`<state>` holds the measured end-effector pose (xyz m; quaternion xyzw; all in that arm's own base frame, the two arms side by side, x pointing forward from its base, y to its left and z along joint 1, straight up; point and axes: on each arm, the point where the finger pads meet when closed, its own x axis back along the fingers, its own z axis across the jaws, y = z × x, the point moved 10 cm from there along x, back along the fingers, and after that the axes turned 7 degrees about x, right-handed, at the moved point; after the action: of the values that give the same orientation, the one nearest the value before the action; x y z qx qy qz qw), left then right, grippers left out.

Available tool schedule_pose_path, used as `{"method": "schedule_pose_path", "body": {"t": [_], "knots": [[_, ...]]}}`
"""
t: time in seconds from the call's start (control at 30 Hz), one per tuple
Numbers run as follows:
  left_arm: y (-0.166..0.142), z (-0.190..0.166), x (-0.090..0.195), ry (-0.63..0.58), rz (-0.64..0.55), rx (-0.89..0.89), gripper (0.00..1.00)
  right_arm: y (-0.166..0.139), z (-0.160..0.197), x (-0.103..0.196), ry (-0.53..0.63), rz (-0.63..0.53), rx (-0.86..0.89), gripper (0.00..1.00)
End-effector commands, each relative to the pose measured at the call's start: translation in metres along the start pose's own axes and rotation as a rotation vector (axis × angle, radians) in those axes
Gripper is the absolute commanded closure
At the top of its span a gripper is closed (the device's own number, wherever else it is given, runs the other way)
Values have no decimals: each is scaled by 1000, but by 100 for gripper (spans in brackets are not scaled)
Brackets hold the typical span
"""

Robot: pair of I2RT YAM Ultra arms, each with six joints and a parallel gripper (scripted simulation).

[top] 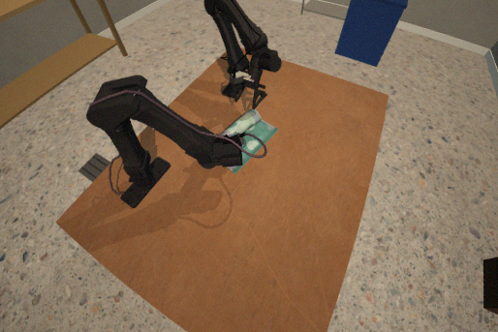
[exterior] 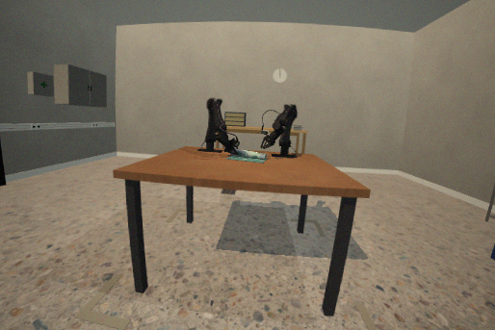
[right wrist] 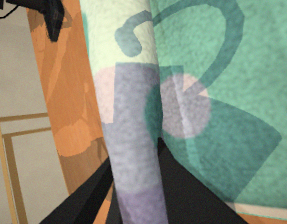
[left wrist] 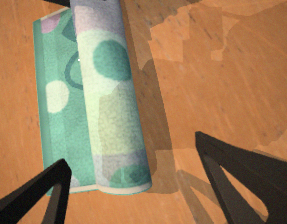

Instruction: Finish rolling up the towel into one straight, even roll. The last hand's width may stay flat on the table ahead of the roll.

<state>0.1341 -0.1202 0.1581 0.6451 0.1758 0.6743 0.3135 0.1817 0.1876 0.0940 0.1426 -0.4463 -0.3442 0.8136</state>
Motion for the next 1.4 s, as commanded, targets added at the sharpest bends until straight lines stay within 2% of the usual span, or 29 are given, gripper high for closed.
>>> {"method": "schedule_pose_path", "body": {"t": [0.0, 0.57, 1.13, 1.37], "knots": [[5, -1, -5, 149, -15, -59, 3, 7, -1, 4, 91, -10, -22, 72], [5, 13, -3, 122, -27, -108, 2, 0, -10, -4, 112, -11, -39, 72], [-31, -4, -47, 132, -24, -97, 2, 0, -10, -4, 112, -11, -39, 72], [-25, 4, -52, 132, -24, -97, 2, 0, -10, -4, 112, -11, -39, 72]]}}
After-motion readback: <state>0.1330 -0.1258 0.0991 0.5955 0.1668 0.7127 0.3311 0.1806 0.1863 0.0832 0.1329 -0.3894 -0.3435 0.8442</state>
